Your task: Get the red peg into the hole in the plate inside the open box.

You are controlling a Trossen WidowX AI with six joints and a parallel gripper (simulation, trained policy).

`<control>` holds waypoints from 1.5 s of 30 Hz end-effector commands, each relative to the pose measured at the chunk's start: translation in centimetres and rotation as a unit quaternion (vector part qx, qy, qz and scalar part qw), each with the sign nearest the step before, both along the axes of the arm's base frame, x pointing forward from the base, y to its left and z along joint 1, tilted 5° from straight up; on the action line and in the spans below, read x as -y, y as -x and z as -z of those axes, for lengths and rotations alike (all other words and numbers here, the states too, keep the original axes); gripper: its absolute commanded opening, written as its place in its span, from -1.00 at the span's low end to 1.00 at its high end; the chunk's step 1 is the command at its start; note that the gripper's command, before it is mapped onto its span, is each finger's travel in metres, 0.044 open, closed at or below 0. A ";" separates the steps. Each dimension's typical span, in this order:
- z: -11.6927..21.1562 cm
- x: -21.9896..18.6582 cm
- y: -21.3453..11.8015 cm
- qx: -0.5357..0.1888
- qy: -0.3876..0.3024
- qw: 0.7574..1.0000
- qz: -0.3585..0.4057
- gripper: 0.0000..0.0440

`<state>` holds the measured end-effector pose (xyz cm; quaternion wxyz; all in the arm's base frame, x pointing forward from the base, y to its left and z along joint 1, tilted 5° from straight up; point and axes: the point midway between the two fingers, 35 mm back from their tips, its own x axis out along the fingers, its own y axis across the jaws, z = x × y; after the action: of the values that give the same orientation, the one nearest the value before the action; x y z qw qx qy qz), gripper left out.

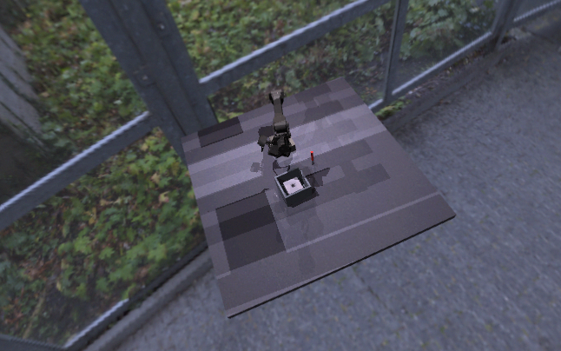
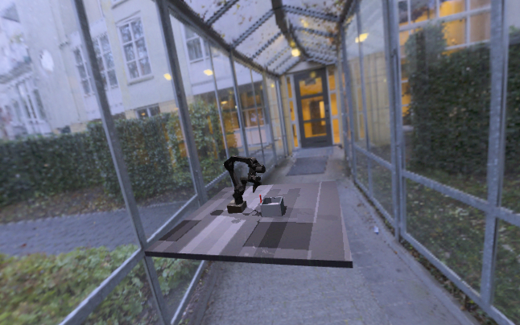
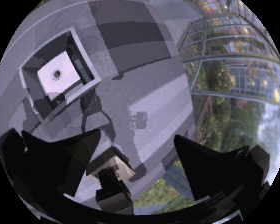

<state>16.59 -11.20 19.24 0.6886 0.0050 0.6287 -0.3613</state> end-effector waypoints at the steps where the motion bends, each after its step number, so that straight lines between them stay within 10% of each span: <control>1: 0.0 -2.1 -1.0 0.033 -0.017 0.999 0.000 1.00; 45: 15.1 -22.3 -1.1 0.116 -0.212 0.953 0.181 1.00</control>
<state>17.72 10.64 5.10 0.6651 0.2950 0.5969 -0.3381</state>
